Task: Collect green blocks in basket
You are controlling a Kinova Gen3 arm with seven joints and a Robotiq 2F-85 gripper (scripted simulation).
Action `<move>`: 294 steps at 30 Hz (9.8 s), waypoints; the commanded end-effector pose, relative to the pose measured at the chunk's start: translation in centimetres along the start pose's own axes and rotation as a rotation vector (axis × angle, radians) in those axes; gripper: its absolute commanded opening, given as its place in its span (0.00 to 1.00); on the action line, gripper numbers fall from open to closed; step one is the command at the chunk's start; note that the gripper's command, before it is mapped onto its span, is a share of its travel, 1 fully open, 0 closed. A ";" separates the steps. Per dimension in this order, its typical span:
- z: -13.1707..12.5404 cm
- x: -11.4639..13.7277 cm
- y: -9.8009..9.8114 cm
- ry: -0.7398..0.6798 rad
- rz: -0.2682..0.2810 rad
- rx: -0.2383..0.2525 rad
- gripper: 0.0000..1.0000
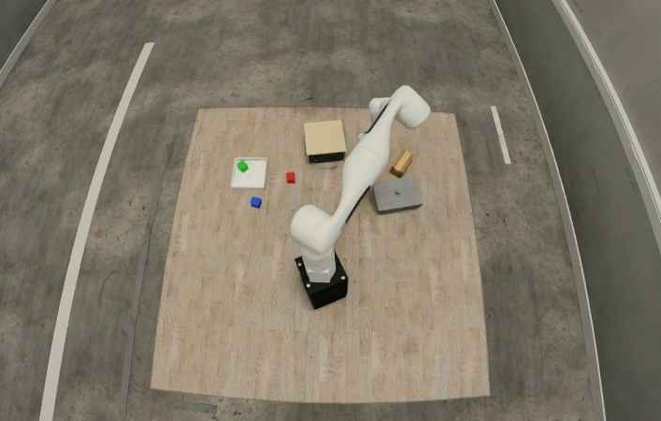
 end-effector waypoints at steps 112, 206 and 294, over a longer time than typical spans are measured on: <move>0.0 -0.1 1.8 0.000 -0.002 0.000 0.10; 7.6 6.0 15.8 -0.311 -0.002 -0.001 0.10; 39.6 32.2 15.9 -1.627 0.001 -0.003 0.10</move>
Point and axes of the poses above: the point where the finger pads meet when closed, its own y axis back along the fingers, its own z axis across the jaws, x = y × z, the point moved 4 cm from there along y, back along the fingers, and after that the axes turned 11 degrees about y, right-handed, at the moved point
